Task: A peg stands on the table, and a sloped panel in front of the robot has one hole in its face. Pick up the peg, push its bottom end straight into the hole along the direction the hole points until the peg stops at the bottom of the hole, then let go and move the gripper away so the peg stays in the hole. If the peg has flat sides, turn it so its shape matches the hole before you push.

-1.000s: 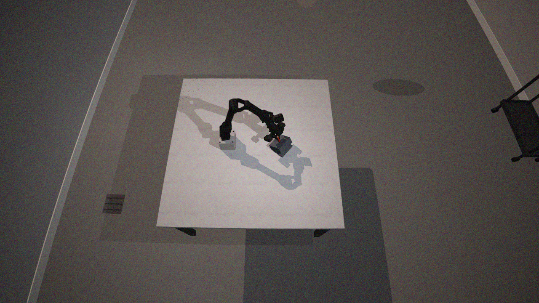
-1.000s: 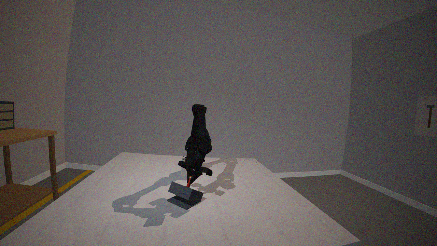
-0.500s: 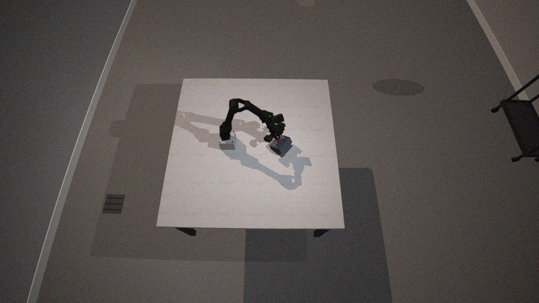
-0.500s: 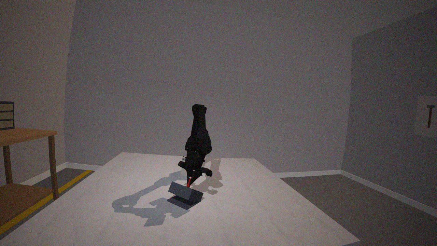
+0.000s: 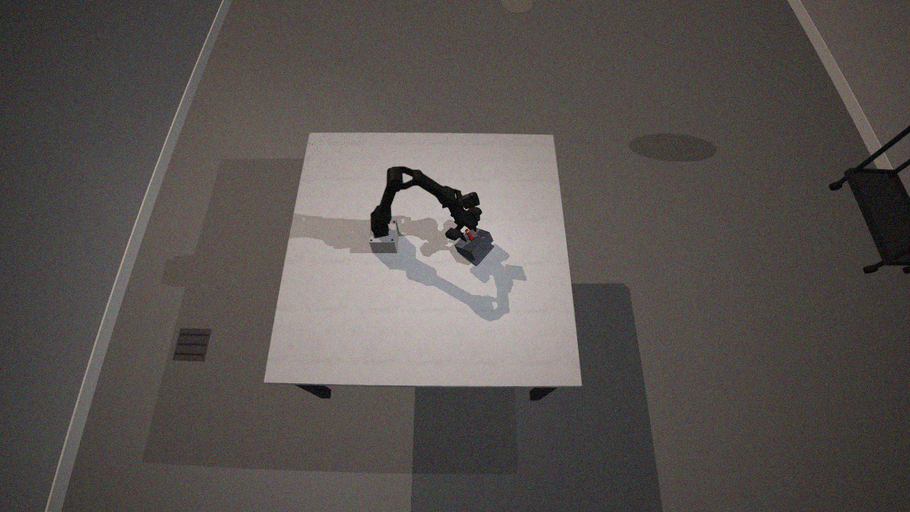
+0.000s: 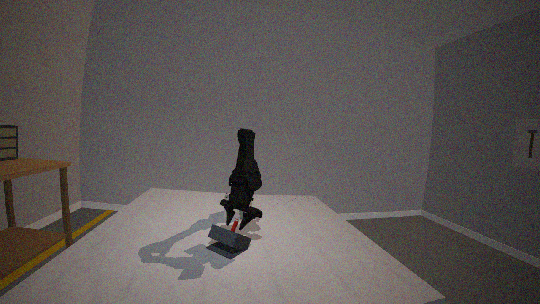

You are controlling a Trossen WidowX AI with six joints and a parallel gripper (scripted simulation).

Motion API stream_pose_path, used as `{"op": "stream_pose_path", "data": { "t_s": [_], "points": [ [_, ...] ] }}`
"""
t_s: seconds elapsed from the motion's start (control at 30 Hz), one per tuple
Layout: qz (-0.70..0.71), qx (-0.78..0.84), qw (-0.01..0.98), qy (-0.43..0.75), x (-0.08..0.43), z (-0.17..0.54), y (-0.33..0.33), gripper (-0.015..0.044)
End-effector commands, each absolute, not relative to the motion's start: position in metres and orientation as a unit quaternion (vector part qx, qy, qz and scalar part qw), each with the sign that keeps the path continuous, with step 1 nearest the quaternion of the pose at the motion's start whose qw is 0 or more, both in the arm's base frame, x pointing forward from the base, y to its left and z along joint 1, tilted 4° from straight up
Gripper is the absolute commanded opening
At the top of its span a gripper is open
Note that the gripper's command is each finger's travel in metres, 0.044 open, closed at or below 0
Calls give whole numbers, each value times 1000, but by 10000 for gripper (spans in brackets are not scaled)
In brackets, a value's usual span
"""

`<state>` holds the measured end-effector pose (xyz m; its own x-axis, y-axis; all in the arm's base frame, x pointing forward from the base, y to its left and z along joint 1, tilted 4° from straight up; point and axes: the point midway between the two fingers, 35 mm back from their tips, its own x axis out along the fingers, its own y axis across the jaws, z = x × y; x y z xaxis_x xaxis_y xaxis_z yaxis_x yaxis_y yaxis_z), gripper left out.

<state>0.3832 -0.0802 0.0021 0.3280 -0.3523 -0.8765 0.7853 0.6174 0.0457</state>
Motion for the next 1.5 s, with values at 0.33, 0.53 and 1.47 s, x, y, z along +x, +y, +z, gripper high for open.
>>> {"op": "stream_pose_path", "data": {
  "t_s": [0.33,0.53,1.47],
  "points": [
    [-364,240,778,452,379,20,-73,440],
    [-364,240,778,453,377,30,-69,440],
    [-362,238,777,457,360,75,-48,440]
  ]
}}
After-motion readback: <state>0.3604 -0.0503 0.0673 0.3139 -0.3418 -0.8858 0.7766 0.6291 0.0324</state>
